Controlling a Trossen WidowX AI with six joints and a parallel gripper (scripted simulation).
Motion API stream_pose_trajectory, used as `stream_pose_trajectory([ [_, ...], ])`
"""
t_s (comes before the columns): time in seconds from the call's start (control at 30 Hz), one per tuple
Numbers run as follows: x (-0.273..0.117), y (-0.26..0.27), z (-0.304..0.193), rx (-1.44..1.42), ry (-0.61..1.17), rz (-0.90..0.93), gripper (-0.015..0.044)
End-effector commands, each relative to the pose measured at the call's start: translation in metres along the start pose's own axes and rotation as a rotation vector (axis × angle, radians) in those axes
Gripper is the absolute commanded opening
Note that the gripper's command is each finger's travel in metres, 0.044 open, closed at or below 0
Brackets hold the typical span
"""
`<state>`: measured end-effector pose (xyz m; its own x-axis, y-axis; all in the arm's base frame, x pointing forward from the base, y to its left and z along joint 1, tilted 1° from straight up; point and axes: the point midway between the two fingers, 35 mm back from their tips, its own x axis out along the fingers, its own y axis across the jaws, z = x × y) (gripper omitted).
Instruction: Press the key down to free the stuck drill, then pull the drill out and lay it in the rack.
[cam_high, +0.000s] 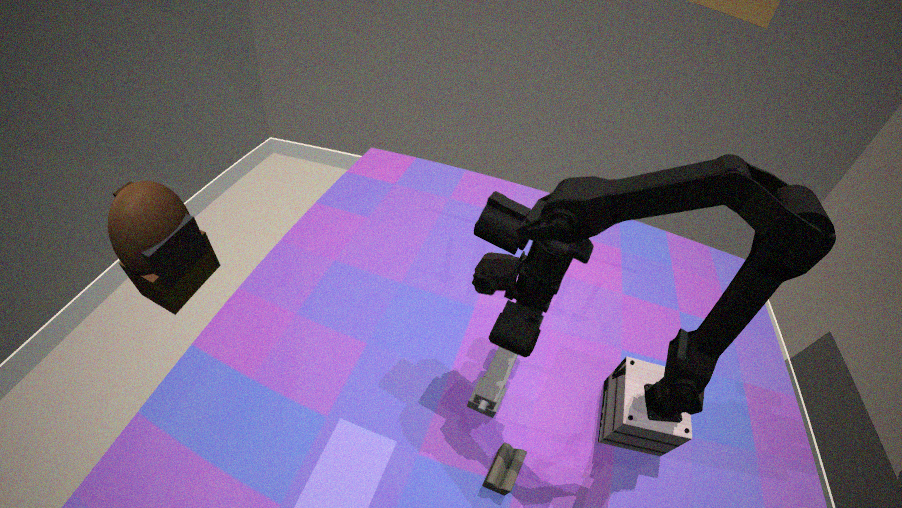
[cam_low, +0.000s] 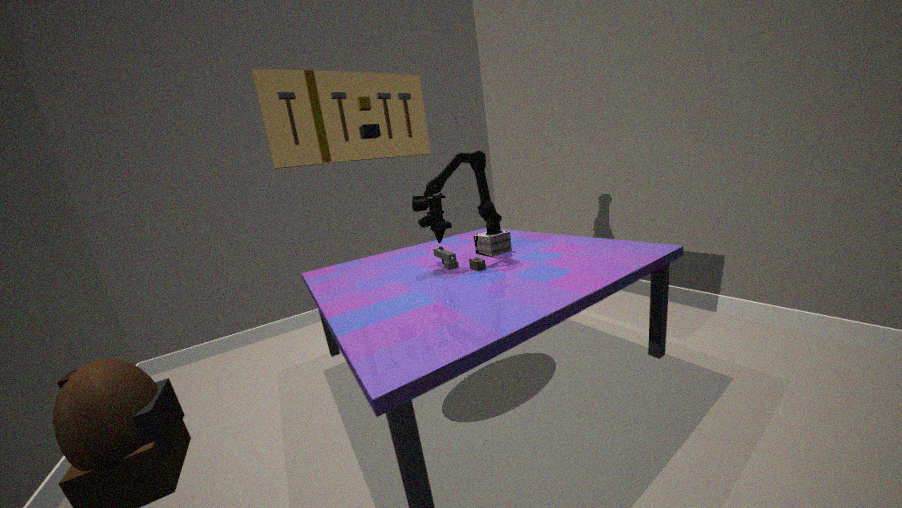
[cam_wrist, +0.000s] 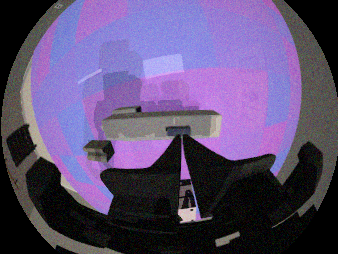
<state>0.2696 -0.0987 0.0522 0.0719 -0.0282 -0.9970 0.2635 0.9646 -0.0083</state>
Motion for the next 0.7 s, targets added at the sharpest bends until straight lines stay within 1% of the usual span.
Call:
stream_pose_trajectory([
  [0.0,0.0,-0.001,-0.004,-0.001,0.039,-0.001,0.0079],
  [0.17,-0.051,0.0,0.005,-0.001,0.039,0.0,0.021],
  [0.23,-0.065,0.0,0.005,-0.001,0.039,0.0,0.0263],
  [0.37,-0.067,0.001,0.005,-0.001,0.039,0.0,0.0368],
  [0.4,-0.056,0.003,0.007,-0.027,0.033,0.003,0.0394],
  [0.47,-0.044,0.021,0.012,-0.215,0.033,0.008,0.044],
  [0.6,-0.009,0.08,0.016,-0.787,0.032,0.023,0.044],
  [0.67,0.001,0.098,0.014,-0.953,0.03,0.027,0.044],
])
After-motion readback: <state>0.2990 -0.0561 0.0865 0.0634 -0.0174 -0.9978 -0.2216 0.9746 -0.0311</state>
